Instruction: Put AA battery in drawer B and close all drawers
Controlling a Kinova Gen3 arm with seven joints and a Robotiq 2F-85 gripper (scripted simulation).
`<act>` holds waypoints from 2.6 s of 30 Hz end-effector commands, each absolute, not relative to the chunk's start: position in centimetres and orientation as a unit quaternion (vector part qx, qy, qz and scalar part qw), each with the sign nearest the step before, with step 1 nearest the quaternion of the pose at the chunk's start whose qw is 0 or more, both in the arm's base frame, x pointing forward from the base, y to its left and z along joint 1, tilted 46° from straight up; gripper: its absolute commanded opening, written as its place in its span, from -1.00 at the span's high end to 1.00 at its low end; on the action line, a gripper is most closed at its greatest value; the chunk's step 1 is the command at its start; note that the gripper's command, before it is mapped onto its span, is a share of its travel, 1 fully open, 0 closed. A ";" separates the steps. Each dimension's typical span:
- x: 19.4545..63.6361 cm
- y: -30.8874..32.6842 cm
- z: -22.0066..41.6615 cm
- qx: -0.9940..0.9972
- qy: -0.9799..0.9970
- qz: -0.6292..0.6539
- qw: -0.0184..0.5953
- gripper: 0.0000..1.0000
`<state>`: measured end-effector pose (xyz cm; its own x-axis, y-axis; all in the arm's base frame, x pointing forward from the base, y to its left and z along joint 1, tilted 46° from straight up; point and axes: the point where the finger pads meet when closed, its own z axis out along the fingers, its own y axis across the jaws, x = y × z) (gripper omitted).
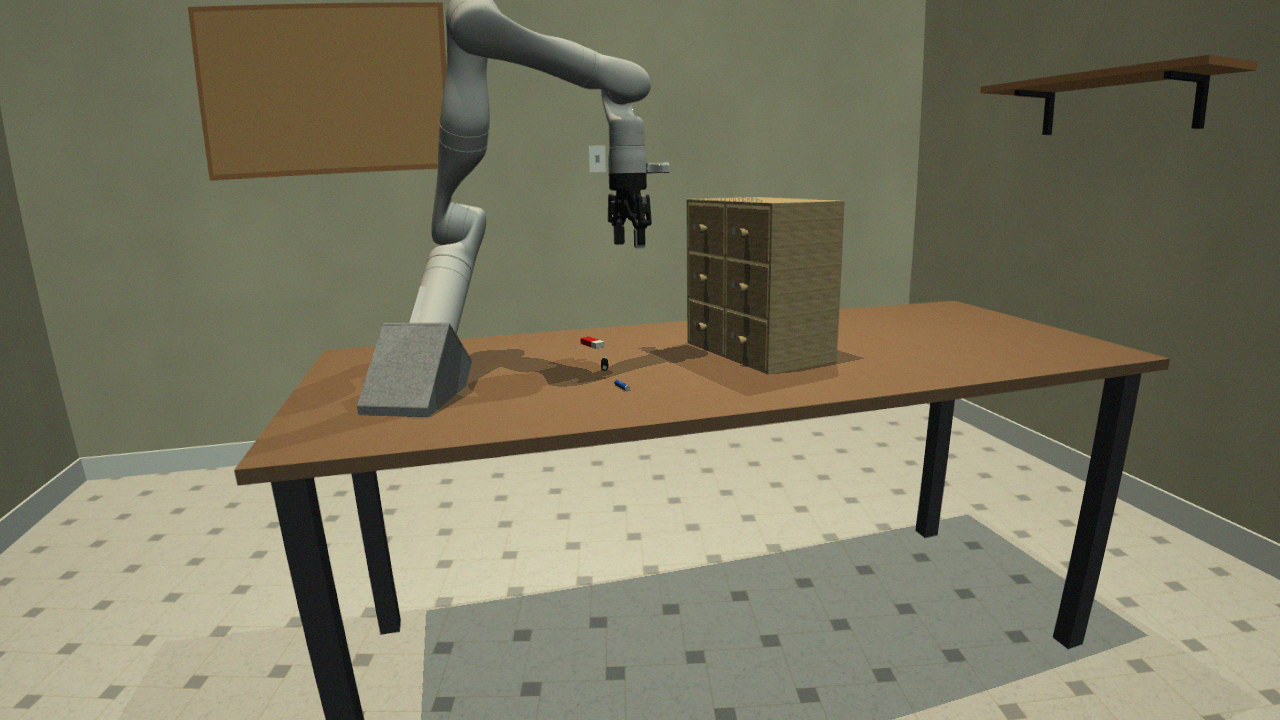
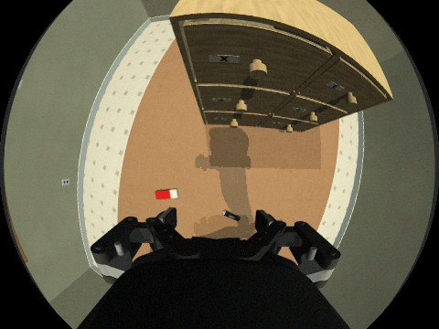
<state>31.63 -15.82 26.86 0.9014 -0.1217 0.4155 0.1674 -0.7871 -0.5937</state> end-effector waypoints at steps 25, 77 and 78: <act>33.4 -15.1 26.3 -0.897 0.016 -0.299 0.325 -1.00; 41.1 -11.6 24.0 -0.735 0.127 -0.594 0.301 -1.00; 41.1 -11.6 23.9 -0.733 0.129 -0.597 0.299 -1.00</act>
<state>40.82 -13.39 23.83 0.2582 -0.5593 0.7877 0.1474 -0.7830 -0.6043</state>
